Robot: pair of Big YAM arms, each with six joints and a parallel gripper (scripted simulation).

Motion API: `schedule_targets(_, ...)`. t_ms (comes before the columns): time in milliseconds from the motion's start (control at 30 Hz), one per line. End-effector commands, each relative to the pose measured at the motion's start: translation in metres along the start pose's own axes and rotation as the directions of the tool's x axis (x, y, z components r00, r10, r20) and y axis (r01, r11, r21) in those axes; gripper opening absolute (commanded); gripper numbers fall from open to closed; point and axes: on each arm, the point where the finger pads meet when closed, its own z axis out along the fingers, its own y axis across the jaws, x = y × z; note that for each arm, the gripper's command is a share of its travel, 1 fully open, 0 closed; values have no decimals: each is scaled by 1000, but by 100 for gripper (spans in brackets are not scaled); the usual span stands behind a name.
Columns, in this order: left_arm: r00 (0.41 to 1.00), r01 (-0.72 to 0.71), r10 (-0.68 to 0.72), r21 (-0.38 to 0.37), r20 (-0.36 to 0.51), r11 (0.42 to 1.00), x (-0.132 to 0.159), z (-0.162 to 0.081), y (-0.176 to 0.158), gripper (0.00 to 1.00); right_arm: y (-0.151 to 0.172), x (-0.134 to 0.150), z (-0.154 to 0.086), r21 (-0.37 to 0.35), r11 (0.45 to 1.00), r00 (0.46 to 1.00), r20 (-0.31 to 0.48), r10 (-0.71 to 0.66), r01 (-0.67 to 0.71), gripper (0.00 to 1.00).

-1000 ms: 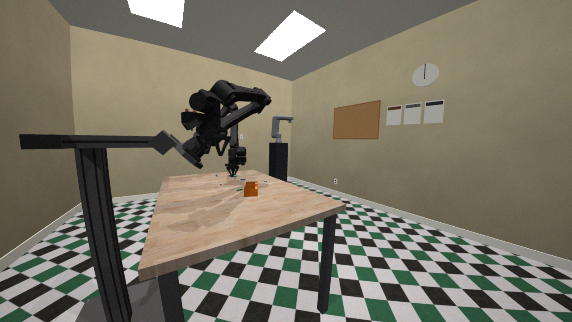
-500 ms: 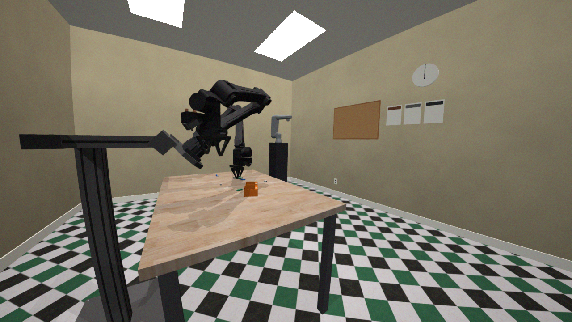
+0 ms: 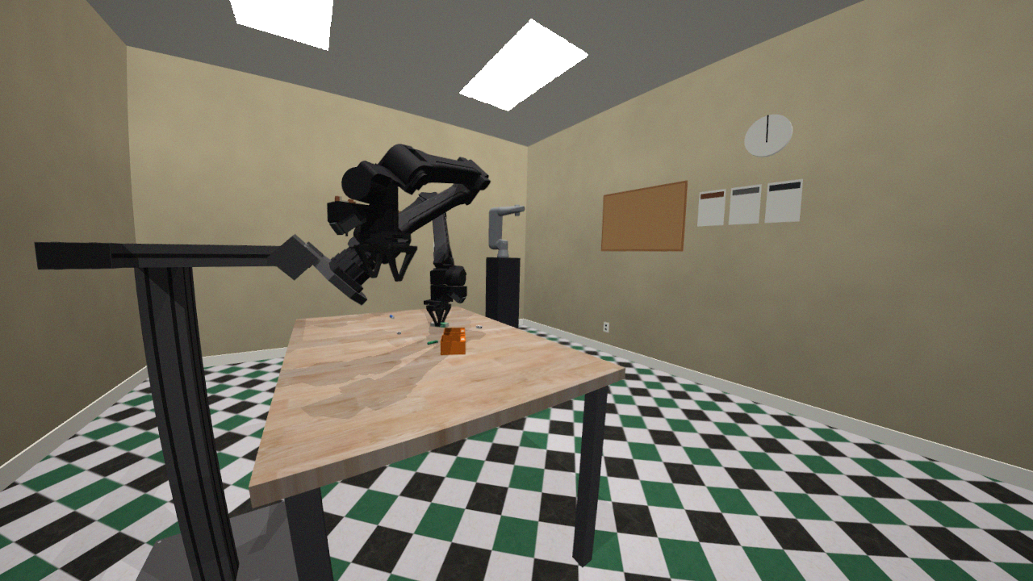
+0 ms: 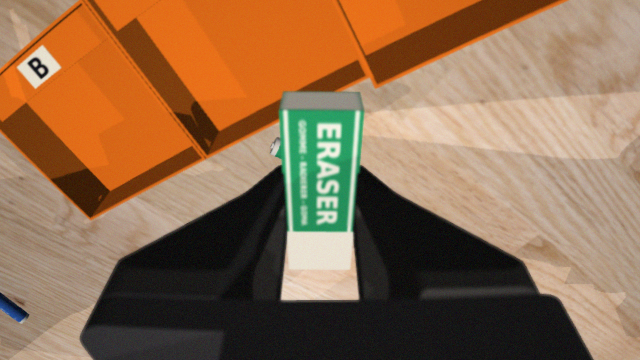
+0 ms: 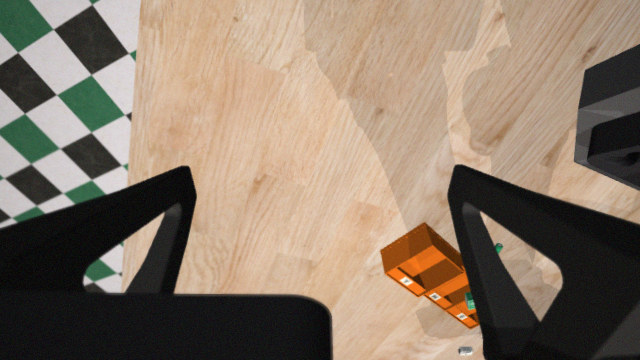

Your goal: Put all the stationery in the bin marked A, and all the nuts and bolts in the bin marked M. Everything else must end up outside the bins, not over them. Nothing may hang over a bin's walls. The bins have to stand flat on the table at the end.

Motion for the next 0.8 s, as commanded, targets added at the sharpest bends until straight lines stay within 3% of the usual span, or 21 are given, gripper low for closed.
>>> schedule_targets(0, 1000, 18, -18, -1, -16, 1000, -8, 4, -6, 18, 12, -5, -12, -16, 1000, 1000, 15, 11, -10, 100)
schedule_targets(33, 999, -36, 35, -8, -33, 999, -9, 12, 3, 18, 12, -5, -12, -16, 1000, 1000, 15, 11, -10, 100)
schedule_targets(100, 987, -161, 161, 4, -8, 987, -25, 0, -20, 18, 12, -5, -12, -16, 1000, 1000, 15, 11, -10, 100)
schedule_targets(367, 935, -354, 354, 1, 4, 935, -67, -1, -46, 18, 12, -5, -12, -16, 1000, 1000, 15, 11, -10, 100)
schedule_targets(467, 905, -426, 426, 0, 4, 905, -80, 10, -41, 18, 12, -5, -12, -16, 1000, 1000, 15, 11, -10, 100)
schedule_targets(567, 894, -449, 449, 1, 4, 894, -79, 14, -37, 18, 12, -5, -12, -16, 1000, 1000, 15, 11, -10, 100)
schedule_targets(767, 794, -608, 608, -1, 12, 794, -81, 7, -45, 18, 12, -5, -12, -16, 1000, 1000, 15, 11, -10, 100)
